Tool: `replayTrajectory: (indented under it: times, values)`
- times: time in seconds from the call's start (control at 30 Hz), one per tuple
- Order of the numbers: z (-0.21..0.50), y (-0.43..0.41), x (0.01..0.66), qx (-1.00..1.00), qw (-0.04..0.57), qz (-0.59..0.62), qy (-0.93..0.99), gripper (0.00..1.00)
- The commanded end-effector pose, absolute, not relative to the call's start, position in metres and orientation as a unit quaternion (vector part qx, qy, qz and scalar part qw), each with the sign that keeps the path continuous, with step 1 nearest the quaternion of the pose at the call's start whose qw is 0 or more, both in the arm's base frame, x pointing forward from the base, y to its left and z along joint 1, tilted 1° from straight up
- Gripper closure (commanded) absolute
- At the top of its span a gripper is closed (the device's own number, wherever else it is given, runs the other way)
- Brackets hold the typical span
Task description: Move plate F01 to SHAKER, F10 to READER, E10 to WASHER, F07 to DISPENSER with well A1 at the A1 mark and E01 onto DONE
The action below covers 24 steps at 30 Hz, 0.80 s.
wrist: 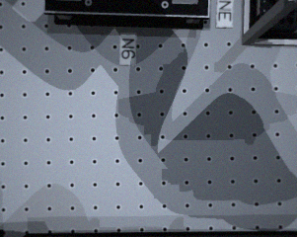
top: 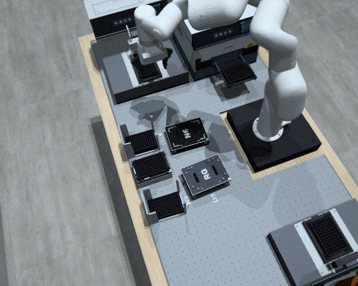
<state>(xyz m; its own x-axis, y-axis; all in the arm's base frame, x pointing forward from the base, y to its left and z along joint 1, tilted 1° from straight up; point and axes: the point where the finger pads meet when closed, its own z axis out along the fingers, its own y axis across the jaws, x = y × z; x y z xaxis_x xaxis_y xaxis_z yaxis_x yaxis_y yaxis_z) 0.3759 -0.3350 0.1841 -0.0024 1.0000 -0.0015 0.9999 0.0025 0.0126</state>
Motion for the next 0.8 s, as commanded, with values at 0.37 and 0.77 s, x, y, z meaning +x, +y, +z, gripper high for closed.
replayTrajectory:
  times: [0.37,0.77]
  values:
    - [0.186,-0.293,0.373,0.707,0.008,0.004,0.708,0.0]
    - [0.186,-0.26,0.371,0.707,0.008,0.004,0.708,0.0]
